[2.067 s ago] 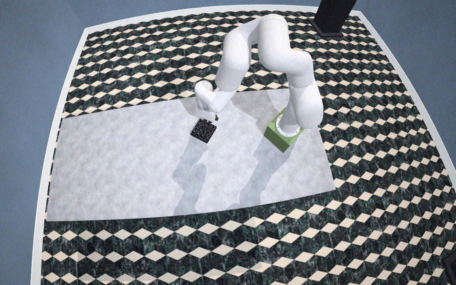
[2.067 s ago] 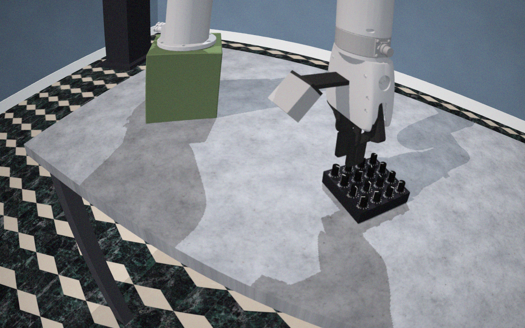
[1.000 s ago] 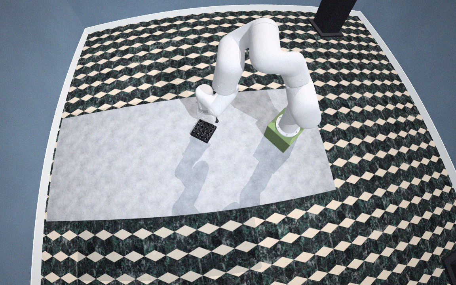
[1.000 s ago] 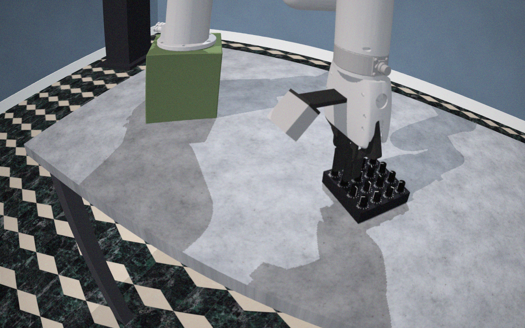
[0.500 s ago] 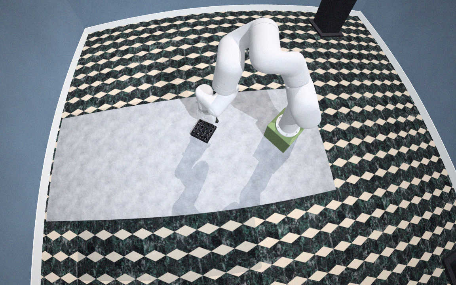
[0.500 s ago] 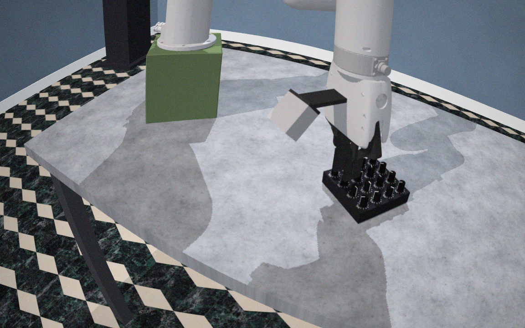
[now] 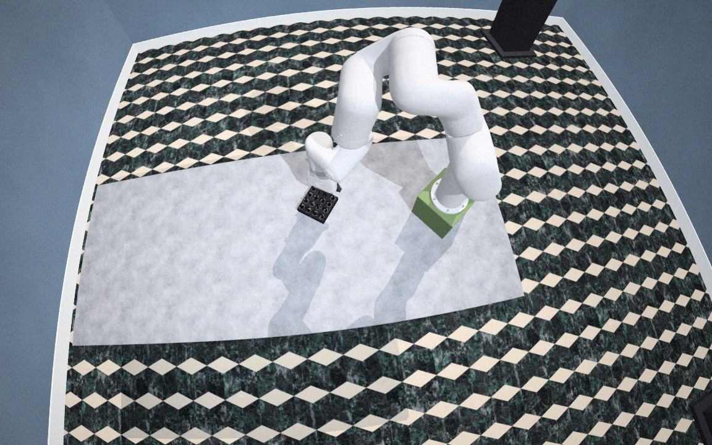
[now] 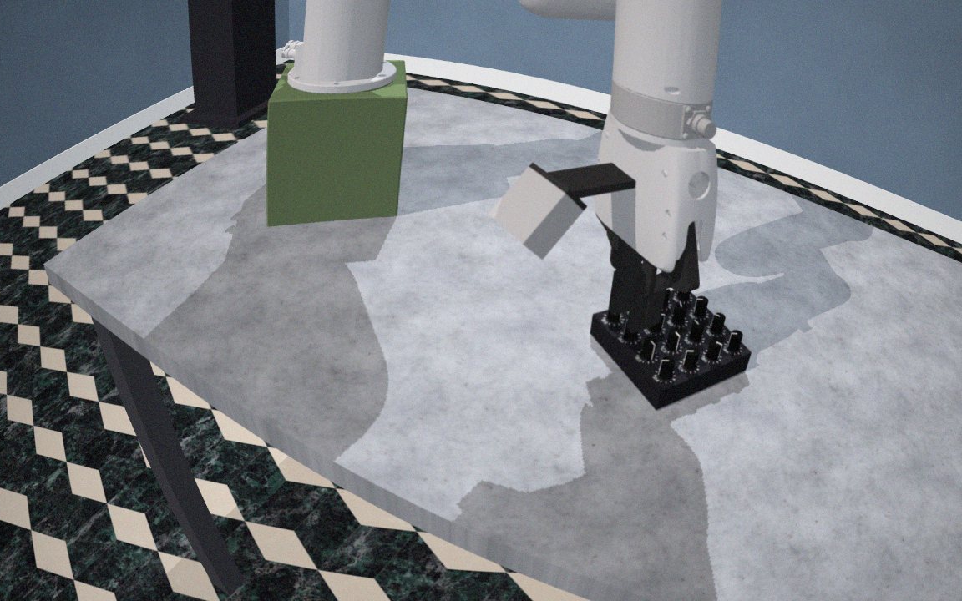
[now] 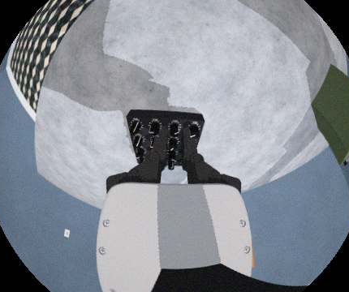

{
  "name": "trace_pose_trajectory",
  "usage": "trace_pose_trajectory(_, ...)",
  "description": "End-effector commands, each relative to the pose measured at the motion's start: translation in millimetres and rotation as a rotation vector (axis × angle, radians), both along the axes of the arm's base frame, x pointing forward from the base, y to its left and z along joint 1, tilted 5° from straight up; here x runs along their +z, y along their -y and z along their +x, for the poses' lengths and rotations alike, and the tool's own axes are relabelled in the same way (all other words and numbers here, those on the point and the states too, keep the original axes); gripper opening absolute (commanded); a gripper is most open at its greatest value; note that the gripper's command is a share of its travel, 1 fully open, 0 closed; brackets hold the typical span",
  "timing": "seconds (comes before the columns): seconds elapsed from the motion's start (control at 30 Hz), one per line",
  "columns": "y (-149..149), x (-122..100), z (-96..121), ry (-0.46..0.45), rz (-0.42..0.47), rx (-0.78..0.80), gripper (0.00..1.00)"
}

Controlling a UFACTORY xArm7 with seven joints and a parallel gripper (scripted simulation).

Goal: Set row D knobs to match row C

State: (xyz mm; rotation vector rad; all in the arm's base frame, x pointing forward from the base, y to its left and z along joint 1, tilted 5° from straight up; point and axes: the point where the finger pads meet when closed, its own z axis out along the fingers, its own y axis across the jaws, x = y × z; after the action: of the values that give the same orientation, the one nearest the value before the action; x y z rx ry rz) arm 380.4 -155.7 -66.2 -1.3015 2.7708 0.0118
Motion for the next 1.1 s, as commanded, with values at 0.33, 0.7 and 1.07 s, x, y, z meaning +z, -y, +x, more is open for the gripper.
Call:
trace_pose_trajectory(0.33,0.7,0.5,1.3,0.003,-0.001,0.000,0.19)
trace_pose_trajectory(0.7,0.5,-4.4,1.7,0.003,-0.001,0.000,0.19)
trace_pose_trajectory(1.07,0.3,-10.6,2.1,0.003,-0.002,0.000,0.19)
